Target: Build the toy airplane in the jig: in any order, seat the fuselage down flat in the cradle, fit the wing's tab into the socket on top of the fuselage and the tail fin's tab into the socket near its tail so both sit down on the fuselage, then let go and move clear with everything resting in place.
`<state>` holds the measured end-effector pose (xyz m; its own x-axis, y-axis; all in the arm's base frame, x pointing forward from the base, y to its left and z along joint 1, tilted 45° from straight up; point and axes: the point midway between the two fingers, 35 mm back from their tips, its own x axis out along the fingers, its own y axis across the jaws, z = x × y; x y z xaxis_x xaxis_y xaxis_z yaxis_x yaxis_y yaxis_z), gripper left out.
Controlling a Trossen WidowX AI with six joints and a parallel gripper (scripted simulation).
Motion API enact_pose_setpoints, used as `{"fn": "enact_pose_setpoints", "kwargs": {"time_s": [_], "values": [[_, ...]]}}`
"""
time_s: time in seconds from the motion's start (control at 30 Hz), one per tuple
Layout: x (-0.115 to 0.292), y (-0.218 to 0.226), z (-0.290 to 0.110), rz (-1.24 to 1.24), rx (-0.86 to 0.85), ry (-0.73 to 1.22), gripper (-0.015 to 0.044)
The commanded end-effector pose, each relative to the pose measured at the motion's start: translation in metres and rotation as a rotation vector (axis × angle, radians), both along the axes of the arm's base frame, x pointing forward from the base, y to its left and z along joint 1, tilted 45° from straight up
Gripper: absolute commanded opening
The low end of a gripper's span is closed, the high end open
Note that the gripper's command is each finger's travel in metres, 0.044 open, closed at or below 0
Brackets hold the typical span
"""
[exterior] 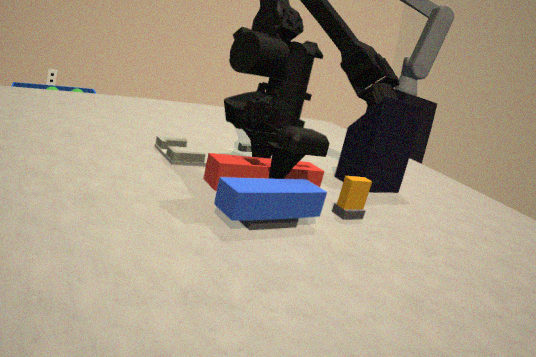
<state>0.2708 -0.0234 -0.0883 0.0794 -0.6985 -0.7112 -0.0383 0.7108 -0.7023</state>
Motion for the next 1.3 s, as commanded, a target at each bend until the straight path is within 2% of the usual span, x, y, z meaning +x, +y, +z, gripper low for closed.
{"fn": "enact_pose_setpoints", "kwargs": {"time_s": [0.0, 1.27], "values": [[0.001, 0.009, 0.002, 0.039, 0.019, 0.009, 0.0000], [-0.006, 0.083, 0.080, -0.011, 0.004, -0.004, 0.0000]]}}
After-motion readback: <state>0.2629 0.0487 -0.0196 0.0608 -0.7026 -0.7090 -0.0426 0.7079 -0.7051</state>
